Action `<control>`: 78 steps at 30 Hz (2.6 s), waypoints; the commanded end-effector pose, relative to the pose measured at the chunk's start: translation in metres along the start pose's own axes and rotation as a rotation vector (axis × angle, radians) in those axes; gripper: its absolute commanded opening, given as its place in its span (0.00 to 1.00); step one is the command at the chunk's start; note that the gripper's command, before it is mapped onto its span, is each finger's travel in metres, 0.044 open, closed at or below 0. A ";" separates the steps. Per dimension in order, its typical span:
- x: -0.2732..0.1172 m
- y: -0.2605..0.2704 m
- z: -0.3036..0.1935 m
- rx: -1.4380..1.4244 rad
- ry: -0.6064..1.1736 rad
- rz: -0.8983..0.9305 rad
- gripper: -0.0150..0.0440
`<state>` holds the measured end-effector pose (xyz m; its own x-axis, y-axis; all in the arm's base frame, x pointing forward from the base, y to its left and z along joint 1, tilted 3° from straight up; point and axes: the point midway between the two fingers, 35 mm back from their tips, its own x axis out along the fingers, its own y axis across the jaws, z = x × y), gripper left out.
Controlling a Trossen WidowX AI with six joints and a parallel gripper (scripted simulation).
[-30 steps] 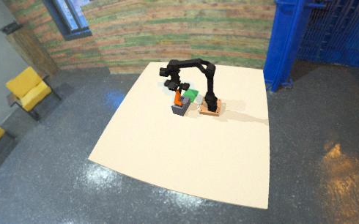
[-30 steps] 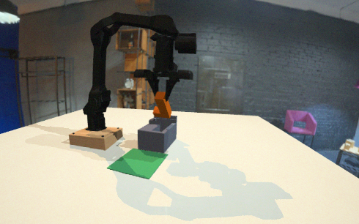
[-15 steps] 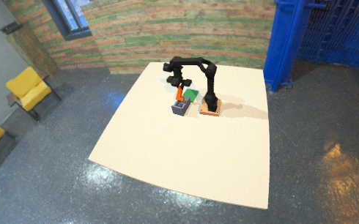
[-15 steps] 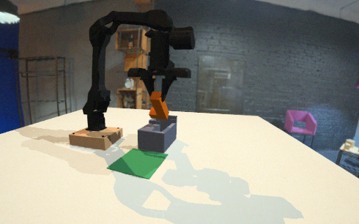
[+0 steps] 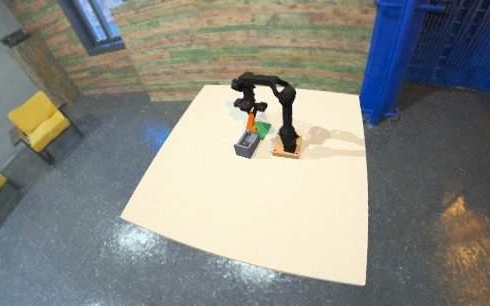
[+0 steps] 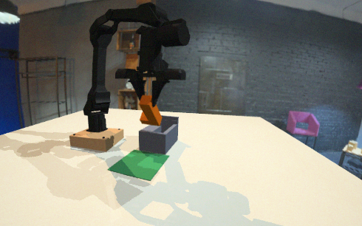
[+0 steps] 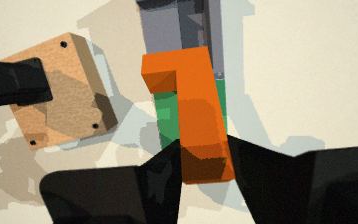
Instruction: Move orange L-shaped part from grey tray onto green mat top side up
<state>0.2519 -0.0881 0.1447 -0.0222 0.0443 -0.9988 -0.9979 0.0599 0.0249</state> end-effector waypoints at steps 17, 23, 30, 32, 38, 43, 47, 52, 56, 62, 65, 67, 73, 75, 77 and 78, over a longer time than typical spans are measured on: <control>-0.001 0.006 -0.063 -0.004 0.012 -0.005 0.25; 0.008 0.006 -0.063 -0.004 0.012 -0.005 0.25; 0.019 0.006 -0.063 -0.004 0.012 -0.005 0.25; 0.022 0.005 -0.063 -0.004 0.012 -0.005 0.25; 0.032 0.005 -0.063 -0.004 0.012 -0.005 0.25; 0.041 0.005 -0.063 -0.004 0.012 -0.005 0.25; 0.047 0.005 -0.063 -0.004 0.012 -0.005 0.25; 0.056 0.005 -0.063 -0.004 0.012 -0.005 0.25; 0.062 0.005 -0.063 -0.004 0.012 -0.005 0.25; 0.072 0.005 -0.064 -0.004 0.012 -0.005 0.25; 0.076 0.005 -0.064 -0.004 0.012 -0.005 0.25; 0.079 0.006 -0.064 -0.004 0.012 -0.005 0.25; 0.080 0.006 -0.063 -0.004 0.012 -0.005 0.25; 0.080 0.006 -0.063 -0.004 0.012 -0.005 0.25; 0.080 0.006 -0.063 -0.004 0.012 -0.005 0.25; 0.080 0.006 -0.063 -0.004 0.012 -0.005 0.25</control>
<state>0.2418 -0.1475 0.0633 -0.0132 0.0341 -0.9993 -0.9982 0.0574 0.0152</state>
